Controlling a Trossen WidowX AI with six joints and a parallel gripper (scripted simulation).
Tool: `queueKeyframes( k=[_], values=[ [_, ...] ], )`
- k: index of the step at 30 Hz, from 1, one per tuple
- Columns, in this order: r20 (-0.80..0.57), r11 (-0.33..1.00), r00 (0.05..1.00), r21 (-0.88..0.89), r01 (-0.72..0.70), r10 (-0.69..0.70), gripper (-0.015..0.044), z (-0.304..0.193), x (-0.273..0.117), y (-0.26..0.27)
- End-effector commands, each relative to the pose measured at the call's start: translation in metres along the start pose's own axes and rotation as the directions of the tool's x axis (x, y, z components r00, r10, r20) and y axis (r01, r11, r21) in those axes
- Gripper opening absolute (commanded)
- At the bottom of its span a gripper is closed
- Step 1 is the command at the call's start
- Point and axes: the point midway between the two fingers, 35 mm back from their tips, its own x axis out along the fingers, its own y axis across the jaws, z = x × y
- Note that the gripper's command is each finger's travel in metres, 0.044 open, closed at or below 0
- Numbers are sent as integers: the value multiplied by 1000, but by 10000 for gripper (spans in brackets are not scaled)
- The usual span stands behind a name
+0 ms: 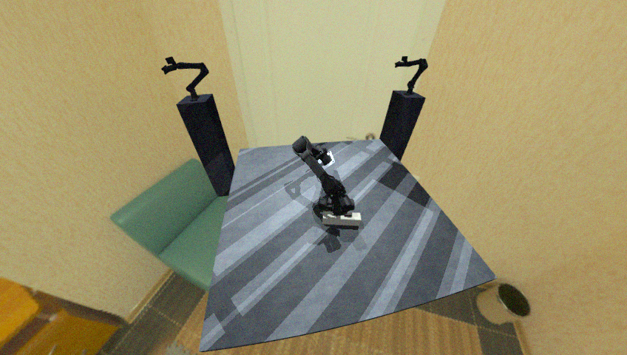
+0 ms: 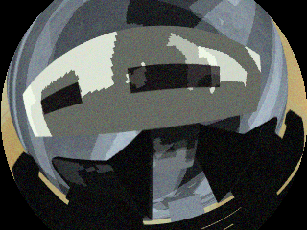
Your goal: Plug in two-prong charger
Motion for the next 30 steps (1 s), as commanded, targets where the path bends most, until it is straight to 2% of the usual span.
queueKeyframes(
  k=[1,30],
  values=[
    [26,1000,1000,25,-2,2,0,8,-1,-1],
    [26,1000,1000,25,-3,2,0,7,-5,-1]
  ],
)
